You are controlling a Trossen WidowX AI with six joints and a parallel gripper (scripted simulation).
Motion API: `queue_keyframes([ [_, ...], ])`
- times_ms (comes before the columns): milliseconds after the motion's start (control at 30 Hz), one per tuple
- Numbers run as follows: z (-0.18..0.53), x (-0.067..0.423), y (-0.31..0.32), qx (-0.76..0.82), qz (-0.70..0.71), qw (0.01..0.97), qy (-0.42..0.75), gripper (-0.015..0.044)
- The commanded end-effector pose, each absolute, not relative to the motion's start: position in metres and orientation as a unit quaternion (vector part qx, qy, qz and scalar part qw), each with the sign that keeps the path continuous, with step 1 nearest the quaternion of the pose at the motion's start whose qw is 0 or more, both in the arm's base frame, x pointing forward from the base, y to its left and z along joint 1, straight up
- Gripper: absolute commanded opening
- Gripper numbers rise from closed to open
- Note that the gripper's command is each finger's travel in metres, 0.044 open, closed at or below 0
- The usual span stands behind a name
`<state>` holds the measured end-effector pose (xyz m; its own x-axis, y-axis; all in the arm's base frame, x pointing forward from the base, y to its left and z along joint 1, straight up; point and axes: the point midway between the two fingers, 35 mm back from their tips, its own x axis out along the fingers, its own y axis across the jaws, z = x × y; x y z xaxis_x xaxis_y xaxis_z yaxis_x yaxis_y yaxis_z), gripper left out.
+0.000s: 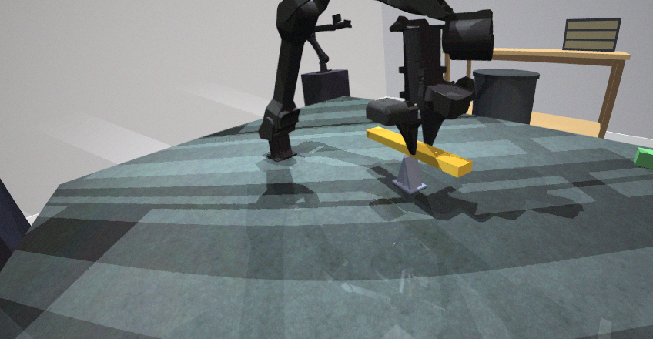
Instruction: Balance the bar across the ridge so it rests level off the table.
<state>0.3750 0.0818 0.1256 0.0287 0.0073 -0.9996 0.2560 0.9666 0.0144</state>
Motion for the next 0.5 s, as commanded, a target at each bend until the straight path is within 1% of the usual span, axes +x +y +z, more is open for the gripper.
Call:
queue_keyframes([
  [0, 0.1255, 0.3751, 0.0820, 0.094, -0.087, 0.712, 0.691, 0.0000],
  [467, 0.1243, 0.3751, 0.0820, 0.094, -0.087, 0.712, 0.691, 0.0000],
])
